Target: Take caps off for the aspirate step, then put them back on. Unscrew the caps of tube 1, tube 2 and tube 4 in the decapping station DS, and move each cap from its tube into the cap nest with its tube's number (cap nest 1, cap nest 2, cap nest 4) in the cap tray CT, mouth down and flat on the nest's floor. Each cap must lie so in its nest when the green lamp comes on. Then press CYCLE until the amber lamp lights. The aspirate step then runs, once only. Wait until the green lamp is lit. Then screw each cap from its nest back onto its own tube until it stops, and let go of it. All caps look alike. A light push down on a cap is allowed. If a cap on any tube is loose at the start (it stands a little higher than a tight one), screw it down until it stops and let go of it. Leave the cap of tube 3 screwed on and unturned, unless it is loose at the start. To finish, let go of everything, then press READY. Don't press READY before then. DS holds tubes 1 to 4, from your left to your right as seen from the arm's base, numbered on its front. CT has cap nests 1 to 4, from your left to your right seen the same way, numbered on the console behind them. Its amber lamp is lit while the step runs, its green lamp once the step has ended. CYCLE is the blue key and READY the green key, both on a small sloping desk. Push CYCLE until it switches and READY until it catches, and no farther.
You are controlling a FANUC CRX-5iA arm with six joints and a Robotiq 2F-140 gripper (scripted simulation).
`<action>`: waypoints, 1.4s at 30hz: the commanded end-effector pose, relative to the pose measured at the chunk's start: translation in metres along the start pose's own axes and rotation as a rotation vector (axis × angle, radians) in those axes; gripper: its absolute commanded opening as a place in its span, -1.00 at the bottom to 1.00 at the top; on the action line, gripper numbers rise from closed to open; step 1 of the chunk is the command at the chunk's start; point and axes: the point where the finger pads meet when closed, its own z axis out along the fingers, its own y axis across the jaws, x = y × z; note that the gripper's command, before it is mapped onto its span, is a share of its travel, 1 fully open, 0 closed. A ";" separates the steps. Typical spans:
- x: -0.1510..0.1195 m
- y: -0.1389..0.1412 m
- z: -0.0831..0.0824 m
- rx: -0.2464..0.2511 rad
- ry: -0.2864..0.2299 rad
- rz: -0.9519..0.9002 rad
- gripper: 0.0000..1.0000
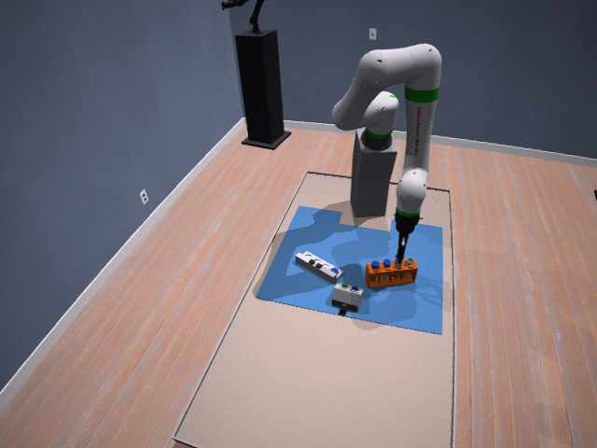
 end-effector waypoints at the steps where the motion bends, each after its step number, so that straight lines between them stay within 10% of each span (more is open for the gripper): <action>1: 0.000 -0.001 0.000 0.000 0.013 0.163 -0.31; 7: 0.000 -0.001 0.000 0.000 0.013 0.163 -0.31; 8: 0.000 -0.001 0.000 0.000 0.013 0.163 -1.00; 22: 0.000 -0.001 0.000 0.000 0.013 0.163 -1.00; 42: 0.000 -0.001 -0.001 -0.006 0.012 -0.737 -1.00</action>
